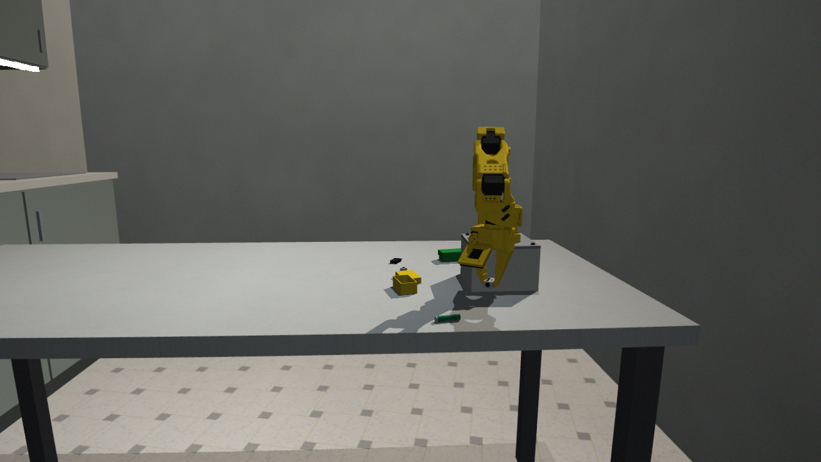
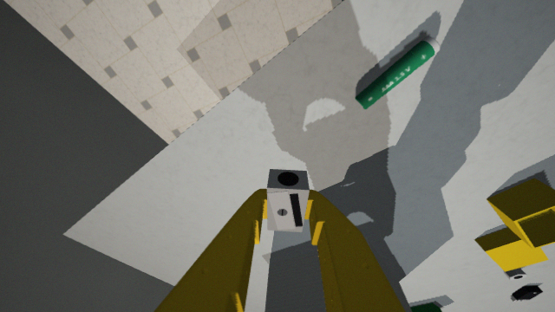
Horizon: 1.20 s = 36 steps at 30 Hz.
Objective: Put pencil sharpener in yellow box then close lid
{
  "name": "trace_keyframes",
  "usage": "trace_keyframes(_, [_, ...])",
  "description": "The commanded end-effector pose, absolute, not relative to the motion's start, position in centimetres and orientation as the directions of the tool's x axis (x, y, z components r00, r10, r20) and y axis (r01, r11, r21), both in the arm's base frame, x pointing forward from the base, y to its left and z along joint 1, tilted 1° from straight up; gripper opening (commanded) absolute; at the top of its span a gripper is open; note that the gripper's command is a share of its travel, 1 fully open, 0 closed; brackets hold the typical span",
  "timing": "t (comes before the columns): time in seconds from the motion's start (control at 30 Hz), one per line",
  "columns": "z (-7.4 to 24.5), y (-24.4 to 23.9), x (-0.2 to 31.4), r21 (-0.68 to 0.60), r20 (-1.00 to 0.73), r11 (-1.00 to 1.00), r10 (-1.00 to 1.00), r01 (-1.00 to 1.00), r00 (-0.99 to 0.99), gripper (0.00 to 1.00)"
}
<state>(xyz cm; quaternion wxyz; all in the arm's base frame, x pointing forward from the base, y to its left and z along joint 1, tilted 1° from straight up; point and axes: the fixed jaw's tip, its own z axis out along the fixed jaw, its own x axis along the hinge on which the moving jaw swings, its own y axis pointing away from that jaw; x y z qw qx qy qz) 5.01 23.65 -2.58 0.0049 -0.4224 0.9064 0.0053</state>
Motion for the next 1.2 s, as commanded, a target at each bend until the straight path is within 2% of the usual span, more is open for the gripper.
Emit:
trace_keyframes(0.0, [-2.8,23.3,5.0,0.002,-0.003,0.631,-0.776,-0.776,-0.631,0.06])
trace_keyframes(0.67, [-2.8,22.7,6.2,0.001,-0.004,0.529,-0.849,-0.849,-0.529,0.06])
trace_keyframes(1.17, [-2.8,21.1,8.5,-0.001,-0.005,0.292,-0.956,-0.956,-0.292,0.06])
